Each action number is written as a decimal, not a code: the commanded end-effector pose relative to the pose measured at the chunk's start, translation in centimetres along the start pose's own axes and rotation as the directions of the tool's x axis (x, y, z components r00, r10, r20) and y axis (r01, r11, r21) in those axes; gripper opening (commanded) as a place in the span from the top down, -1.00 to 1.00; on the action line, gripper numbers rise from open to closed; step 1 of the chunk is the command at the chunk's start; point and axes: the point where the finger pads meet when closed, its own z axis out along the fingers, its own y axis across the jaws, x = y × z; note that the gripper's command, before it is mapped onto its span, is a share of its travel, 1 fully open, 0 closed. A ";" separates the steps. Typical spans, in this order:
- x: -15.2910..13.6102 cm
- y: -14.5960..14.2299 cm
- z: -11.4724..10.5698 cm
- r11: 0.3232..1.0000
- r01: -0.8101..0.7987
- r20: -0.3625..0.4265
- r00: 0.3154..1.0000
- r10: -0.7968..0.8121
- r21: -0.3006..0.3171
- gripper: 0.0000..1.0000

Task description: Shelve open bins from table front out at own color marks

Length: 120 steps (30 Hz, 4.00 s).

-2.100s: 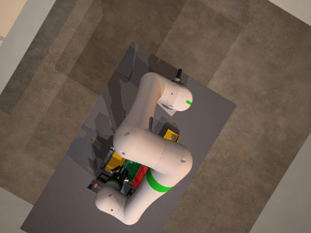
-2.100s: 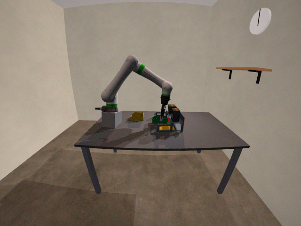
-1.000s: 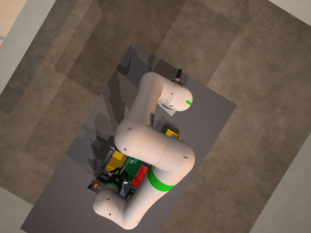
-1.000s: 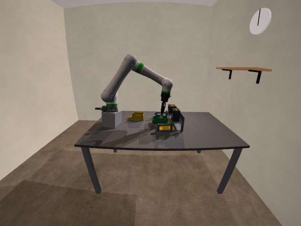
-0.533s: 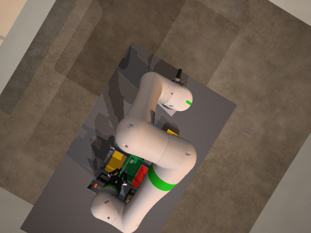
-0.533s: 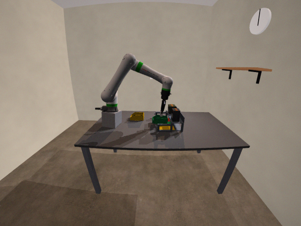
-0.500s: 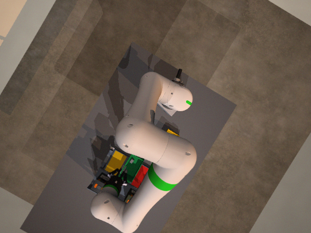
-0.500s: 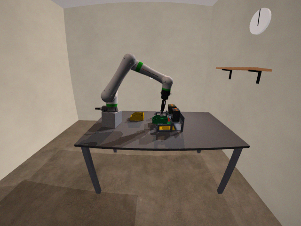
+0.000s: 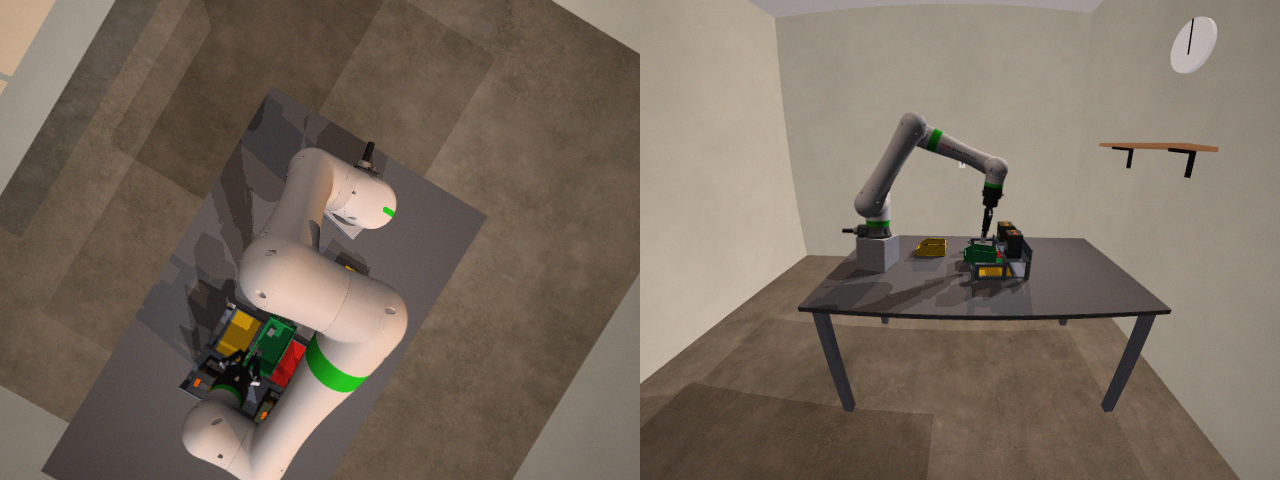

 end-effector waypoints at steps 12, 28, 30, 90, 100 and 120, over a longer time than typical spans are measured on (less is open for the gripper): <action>0.2 0.0 -1.4 1.000 0.000 0.000 1.000 0.000 0.000 0.88; 0.3 0.0 -1.9 1.000 0.000 0.000 1.000 0.000 0.000 0.88; 0.3 0.0 -1.9 1.000 0.000 0.000 1.000 0.000 0.000 0.88; 3.8 2.1 -1.2 0.881 -0.472 0.040 0.881 0.472 -0.018 1.00; 6.0 3.0 -0.6 0.715 -0.698 0.052 0.713 0.700 -0.045 1.00; 10.3 4.4 0.9 0.264 -0.958 0.033 0.261 0.965 -0.111 1.00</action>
